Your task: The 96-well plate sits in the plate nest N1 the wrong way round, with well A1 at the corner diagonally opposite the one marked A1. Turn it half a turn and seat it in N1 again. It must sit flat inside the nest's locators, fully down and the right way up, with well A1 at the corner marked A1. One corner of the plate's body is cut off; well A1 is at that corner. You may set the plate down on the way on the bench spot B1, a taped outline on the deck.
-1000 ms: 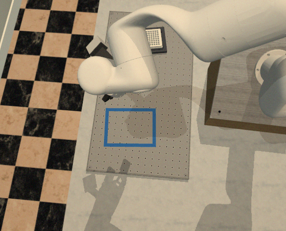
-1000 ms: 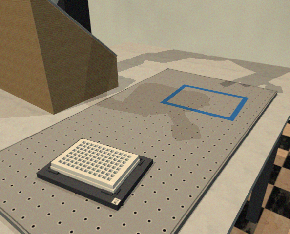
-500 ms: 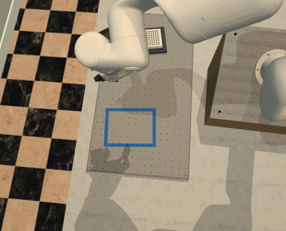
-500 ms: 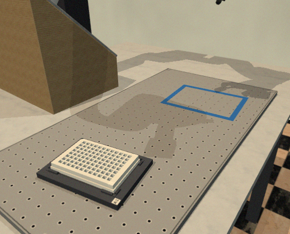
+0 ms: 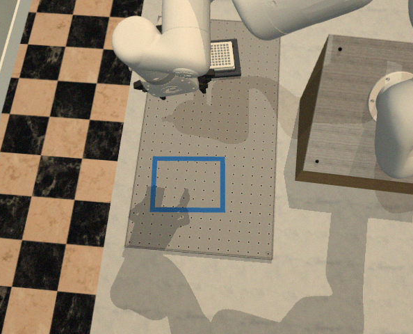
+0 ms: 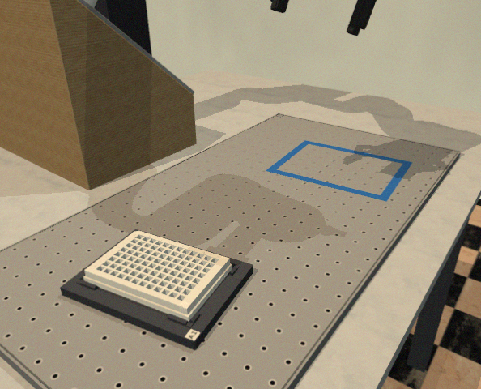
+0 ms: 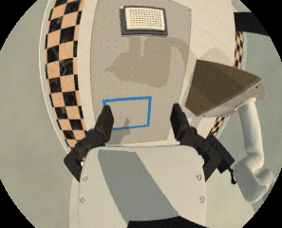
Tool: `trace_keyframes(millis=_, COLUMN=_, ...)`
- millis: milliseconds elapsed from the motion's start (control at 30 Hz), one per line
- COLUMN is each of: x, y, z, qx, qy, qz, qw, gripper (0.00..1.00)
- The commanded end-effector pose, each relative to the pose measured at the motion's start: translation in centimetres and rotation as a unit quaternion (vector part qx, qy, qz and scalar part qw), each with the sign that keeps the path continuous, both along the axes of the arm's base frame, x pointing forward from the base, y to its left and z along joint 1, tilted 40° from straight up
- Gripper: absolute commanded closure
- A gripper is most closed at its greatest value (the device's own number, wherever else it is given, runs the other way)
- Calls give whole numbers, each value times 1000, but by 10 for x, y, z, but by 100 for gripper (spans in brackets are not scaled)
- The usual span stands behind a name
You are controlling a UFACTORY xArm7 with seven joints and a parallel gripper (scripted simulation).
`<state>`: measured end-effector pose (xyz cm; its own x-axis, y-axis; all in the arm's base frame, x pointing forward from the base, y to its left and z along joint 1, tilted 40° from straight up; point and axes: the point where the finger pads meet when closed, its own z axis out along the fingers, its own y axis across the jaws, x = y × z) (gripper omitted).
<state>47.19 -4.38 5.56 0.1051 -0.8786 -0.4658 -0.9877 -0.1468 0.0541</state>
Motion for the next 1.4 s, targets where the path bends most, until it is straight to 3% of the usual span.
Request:
trace_keyframes(millis=0, x=4, y=-8, z=-16, qx=7, qy=22, qz=-52, qw=998, gripper=0)
trace_keyframes(millis=333, x=6, y=-22, z=-55, qx=23, qy=77, qz=-170, qw=982, gripper=0)
trace_keyframes(millis=400, x=6, y=-22, z=-55, qx=23, qy=77, qz=-170, qw=982, gripper=0)
trace_keyframes(millis=633, x=4, y=-34, z=-88, qx=34, qy=120, qz=-256, qw=959, gripper=0)
trace_keyframes(millis=700, x=4, y=-34, z=-88, qx=34, qy=120, qz=-256, qw=959, gripper=0)
trace_keyframes(millis=867, x=2, y=-42, z=-112, qx=42, qy=157, qz=-325, qw=932, gripper=0)
trace_keyframes(millis=967, x=1, y=-43, z=-115, qx=42, qy=157, qz=-326, qw=931, gripper=0)
trace_keyframes(millis=1133, x=-3, y=-52, z=-139, qx=49, qy=193, qz=-393, qw=898, gripper=0)
trace_keyframes(millis=1200, x=-3, y=-53, z=-143, qx=49, qy=193, qz=-393, qw=898, gripper=0)
trace_keyframes(millis=1367, x=-9, y=-61, z=-166, qx=55, qy=229, qz=-457, qw=858, gripper=0)
